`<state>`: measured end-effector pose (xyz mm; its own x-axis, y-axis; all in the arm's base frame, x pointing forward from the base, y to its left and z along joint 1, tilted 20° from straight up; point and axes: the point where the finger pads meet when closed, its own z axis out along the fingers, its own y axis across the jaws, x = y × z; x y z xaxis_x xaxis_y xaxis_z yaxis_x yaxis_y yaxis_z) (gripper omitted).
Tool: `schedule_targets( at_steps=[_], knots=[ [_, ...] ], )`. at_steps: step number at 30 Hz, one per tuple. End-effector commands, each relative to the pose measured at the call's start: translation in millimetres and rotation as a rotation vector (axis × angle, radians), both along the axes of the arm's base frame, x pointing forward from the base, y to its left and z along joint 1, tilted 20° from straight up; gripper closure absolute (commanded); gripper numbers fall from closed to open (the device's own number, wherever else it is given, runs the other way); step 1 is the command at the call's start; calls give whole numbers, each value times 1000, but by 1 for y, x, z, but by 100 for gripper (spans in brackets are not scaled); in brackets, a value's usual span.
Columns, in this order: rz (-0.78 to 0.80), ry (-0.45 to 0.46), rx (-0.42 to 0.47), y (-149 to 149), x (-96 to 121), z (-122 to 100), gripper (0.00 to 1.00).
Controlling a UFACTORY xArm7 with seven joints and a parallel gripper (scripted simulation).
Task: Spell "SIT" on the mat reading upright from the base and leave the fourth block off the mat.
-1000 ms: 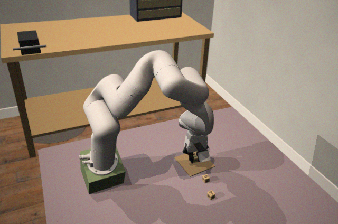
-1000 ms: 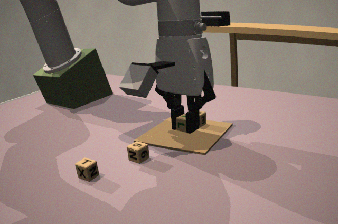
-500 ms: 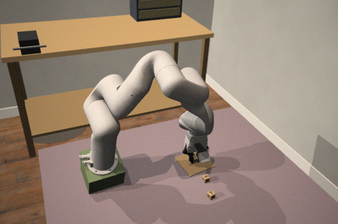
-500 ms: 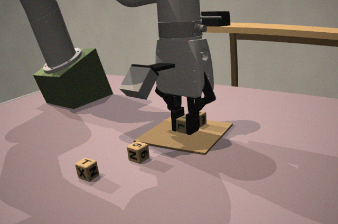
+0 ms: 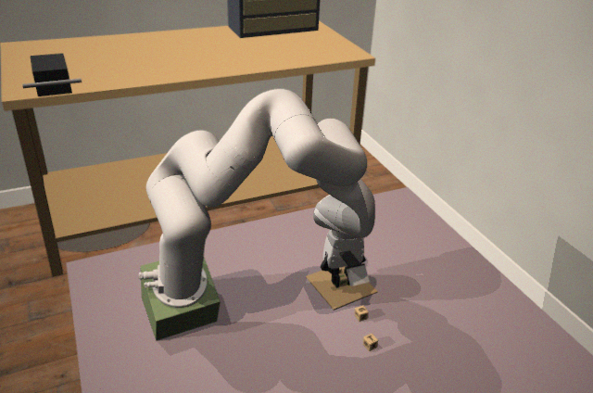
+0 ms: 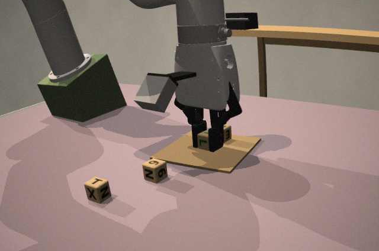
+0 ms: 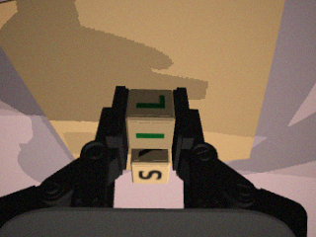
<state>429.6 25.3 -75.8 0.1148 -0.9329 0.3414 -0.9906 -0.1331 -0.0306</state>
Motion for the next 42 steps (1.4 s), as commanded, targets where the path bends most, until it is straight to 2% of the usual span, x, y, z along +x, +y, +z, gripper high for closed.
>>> schedule_targets(
  at_steps=[1,25,26,30,31,33,34,36,37,42],
  knots=[
    [2,-3,2,1,1,1,79],
    [2,-3,2,1,1,1,79],
    [2,-3,2,1,1,1,74],
    [2,-3,2,1,1,1,74],
    [2,-3,2,1,1,1,70],
    [2,-3,2,1,1,1,70],
    [2,-3,2,1,1,1,66],
    [2,-3,2,1,1,1,66],
    [2,-3,2,1,1,1,62],
    [2,-3,2,1,1,1,58]
  ],
)
